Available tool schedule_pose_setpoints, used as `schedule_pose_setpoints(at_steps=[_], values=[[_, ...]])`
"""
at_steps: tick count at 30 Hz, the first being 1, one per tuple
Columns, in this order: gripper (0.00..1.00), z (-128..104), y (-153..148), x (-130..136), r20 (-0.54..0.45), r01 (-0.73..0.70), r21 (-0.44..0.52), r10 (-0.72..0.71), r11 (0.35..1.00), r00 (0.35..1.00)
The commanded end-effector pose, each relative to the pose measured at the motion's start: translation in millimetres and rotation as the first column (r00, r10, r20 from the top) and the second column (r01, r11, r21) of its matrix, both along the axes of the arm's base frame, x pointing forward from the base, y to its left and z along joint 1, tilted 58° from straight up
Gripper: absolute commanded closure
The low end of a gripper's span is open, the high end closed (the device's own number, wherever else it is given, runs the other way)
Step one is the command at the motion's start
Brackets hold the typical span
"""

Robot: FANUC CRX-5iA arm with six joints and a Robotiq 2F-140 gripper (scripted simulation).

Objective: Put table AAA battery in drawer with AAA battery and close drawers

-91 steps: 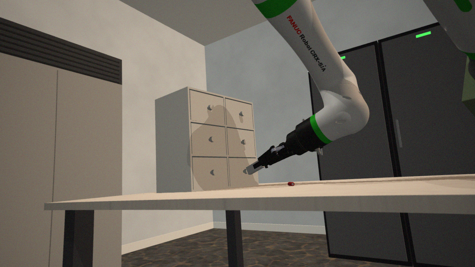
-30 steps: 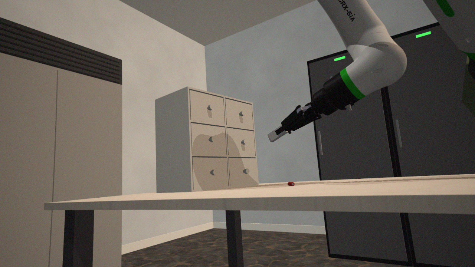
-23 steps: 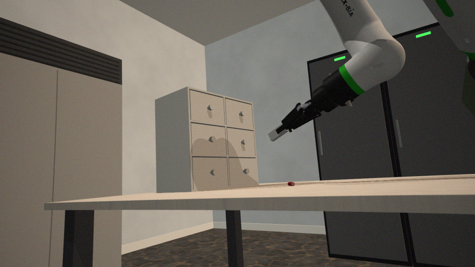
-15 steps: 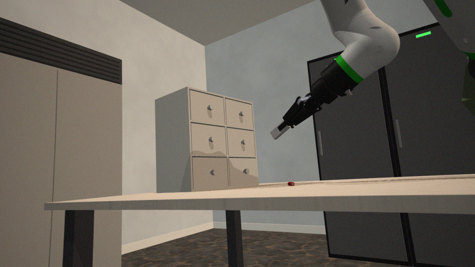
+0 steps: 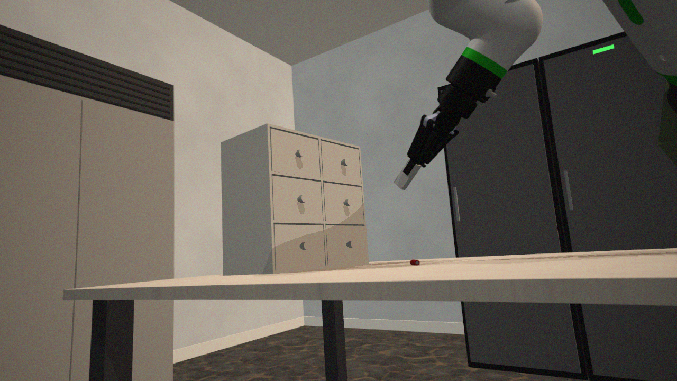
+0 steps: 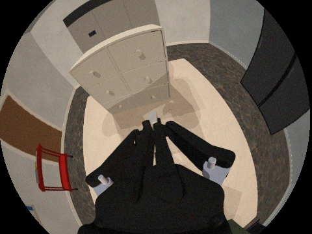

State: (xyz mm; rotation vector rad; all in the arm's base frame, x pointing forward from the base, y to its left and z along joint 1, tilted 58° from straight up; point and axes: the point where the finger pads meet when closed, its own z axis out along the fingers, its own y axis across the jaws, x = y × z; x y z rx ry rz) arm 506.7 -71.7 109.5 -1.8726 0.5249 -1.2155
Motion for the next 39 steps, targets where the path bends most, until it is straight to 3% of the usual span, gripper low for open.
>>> schedule_pose_setpoints(at_steps=[1,9,21,31,39], values=[[1.0,3.5,-6.9,-13.2,-0.073,-0.1,-0.009,0.099,0.995,0.992],[1.0,8.1,-16.5,-33.6,-0.187,-0.259,-0.005,0.253,0.966,0.949],[1.0,16.4,-33.7,-70.4,-0.377,-0.52,0.047,0.497,0.853,0.782],[1.0,19.0,-39.0,-81.6,-0.429,-0.588,0.074,0.558,0.805,0.71],[1.0,19.4,-40.0,-83.6,-0.438,-0.6,0.079,0.569,0.796,0.697]])
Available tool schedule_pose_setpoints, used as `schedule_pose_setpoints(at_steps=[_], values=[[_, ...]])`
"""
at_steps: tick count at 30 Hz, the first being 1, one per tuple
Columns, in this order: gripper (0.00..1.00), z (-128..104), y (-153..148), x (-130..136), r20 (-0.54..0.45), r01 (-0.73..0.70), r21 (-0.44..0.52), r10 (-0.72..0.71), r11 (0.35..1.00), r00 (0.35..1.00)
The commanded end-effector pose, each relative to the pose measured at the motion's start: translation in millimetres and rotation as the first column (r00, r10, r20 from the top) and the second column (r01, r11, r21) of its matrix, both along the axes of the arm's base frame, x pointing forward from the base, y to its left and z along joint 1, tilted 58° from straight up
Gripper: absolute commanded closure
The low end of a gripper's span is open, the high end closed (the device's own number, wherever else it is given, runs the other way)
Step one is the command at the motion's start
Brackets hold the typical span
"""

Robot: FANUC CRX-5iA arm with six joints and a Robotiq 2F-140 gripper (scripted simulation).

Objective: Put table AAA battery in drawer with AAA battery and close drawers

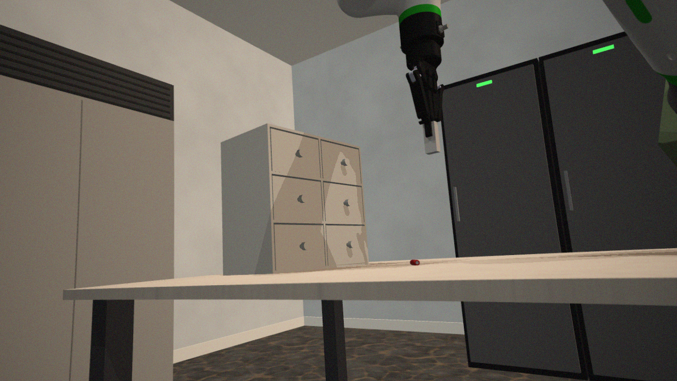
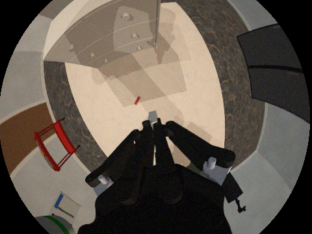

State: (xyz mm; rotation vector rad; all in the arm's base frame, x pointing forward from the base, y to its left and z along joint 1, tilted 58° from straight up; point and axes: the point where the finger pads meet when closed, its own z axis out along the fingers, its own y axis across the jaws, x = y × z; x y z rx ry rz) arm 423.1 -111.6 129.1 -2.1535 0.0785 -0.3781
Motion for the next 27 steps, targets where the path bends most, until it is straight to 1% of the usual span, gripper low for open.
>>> schedule_pose_setpoints(at_steps=[1,12,18,22,27], values=[[1.0,-0.2,-0.1,0.0,-0.001,0.0,0.0,0.0,1.0,1.0],[1.0,-0.2,0.0,0.0,-0.001,0.0,0.0,0.0,1.0,1.0],[1.0,4.0,2.7,0.1,-0.001,0.0,0.0,0.0,1.0,1.0],[1.0,19.1,12.8,0.3,-0.001,0.0,0.0,0.0,1.0,1.0],[1.0,52.7,35.1,0.7,-0.001,0.0,0.0,0.0,1.0,1.0]])
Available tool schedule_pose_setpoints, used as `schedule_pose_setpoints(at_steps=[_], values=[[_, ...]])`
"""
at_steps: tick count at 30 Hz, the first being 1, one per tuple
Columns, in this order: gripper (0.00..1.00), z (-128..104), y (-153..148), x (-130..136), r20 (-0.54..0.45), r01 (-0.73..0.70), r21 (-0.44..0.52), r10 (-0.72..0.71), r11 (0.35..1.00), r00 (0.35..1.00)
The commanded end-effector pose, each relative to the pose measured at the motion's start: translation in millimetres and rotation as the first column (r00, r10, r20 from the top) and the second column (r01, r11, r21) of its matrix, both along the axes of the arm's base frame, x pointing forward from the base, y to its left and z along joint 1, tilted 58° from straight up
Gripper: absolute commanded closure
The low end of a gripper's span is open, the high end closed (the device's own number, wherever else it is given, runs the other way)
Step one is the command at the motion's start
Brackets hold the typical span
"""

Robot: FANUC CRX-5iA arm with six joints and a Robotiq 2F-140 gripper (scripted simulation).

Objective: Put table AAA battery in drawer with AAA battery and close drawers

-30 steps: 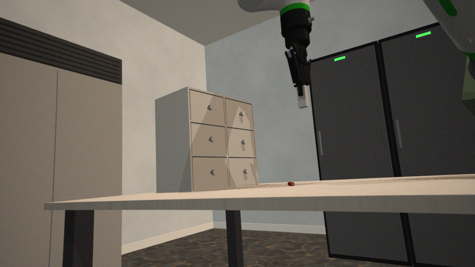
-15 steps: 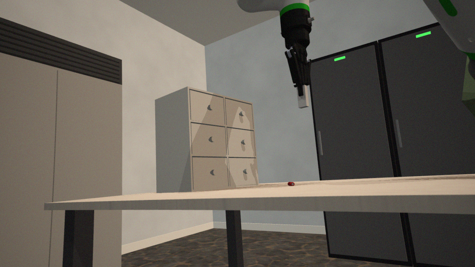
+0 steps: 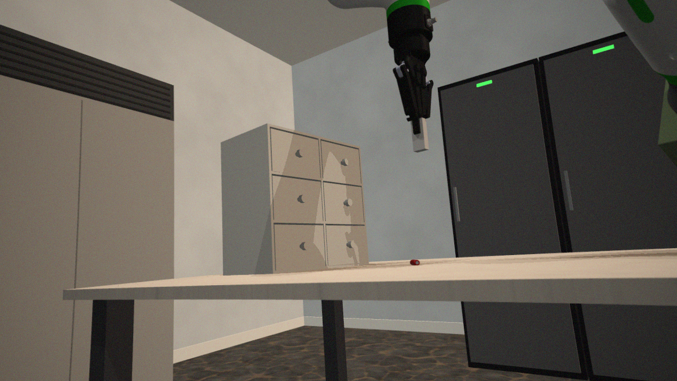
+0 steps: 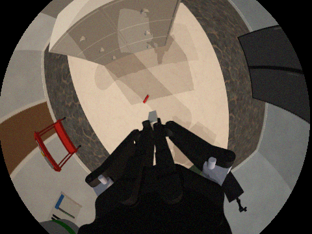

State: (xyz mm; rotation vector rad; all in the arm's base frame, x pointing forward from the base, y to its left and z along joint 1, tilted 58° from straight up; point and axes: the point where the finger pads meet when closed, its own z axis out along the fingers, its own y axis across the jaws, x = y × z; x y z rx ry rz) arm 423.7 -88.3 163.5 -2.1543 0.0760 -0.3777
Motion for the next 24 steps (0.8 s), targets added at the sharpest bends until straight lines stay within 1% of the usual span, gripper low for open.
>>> schedule_pose_setpoints(at_steps=[1,6,8,11,13,16,24], values=[[1.0,26.2,17.1,0.2,-0.001,0.001,0.001,-0.001,1.0,1.0],[1.0,64.7,42.7,0.7,-0.001,0.001,0.001,-0.001,1.0,1.0],[1.0,64.7,42.7,0.7,-0.001,0.001,0.001,-0.001,1.0,1.0],[1.0,82.2,54.4,0.9,-0.001,0.001,0.001,-0.001,1.0,1.0],[1.0,89.8,59.4,1.0,-0.001,0.001,0.001,-0.001,1.0,1.0],[1.0,94.7,62.7,1.1,-0.001,0.001,0.001,-0.001,1.0,1.0],[1.0,95.0,63.3,1.6,0.002,0.006,0.002,-0.006,1.0,1.0]])
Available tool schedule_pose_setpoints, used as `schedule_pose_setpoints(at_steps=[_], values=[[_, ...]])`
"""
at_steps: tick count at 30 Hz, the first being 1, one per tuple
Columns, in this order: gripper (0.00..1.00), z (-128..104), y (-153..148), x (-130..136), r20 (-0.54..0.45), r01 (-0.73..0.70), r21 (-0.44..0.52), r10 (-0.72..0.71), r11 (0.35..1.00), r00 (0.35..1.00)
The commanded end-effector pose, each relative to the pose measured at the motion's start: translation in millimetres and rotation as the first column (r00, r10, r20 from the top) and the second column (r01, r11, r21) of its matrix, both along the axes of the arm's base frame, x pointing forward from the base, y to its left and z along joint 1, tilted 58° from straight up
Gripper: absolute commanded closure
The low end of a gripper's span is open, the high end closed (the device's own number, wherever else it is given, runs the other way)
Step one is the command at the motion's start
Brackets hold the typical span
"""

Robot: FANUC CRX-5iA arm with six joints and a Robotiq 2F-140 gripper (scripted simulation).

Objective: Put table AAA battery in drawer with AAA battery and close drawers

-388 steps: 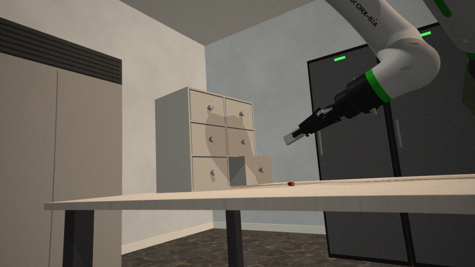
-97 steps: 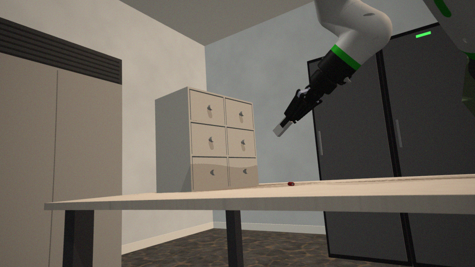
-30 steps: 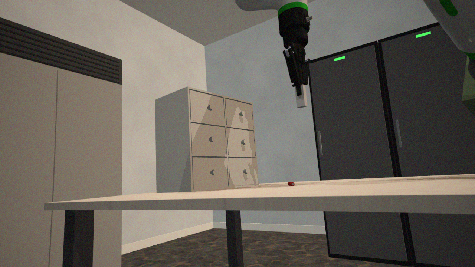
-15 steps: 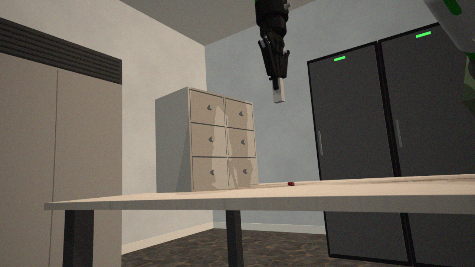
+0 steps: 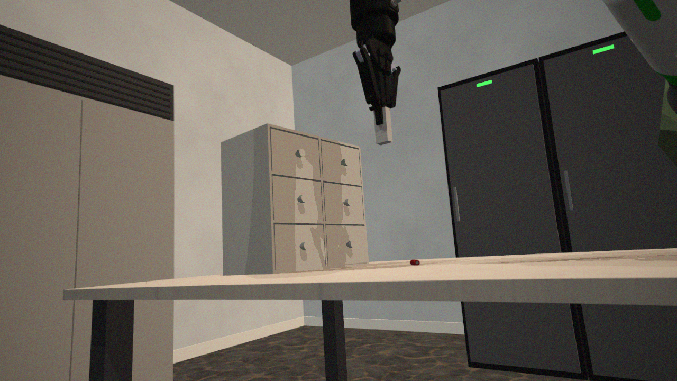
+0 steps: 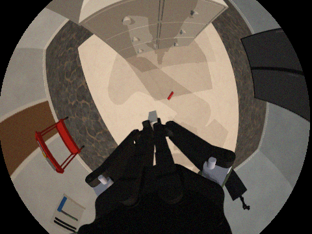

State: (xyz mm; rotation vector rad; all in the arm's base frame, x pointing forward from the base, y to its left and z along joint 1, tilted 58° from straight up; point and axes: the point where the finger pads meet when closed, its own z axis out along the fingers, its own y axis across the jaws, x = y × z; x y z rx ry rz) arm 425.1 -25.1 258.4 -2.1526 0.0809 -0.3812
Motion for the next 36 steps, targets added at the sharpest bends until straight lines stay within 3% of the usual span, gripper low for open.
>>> schedule_pose_setpoints(at_steps=[1,20,26,33,36], values=[[1.0,0.1,0.0,0.2,0.001,0.001,0.0,-0.001,1.0,1.0],[1.0,-6.7,14.0,30.1,0.162,0.23,0.044,-0.234,0.972,0.959],[1.0,-11.7,24.5,52.5,0.271,0.387,0.099,-0.399,0.917,0.876],[1.0,-18.2,37.7,80.7,0.385,0.556,0.194,-0.584,0.808,0.715],[1.0,-18.8,39.3,84.0,0.396,0.572,0.207,-0.603,0.794,0.693]])
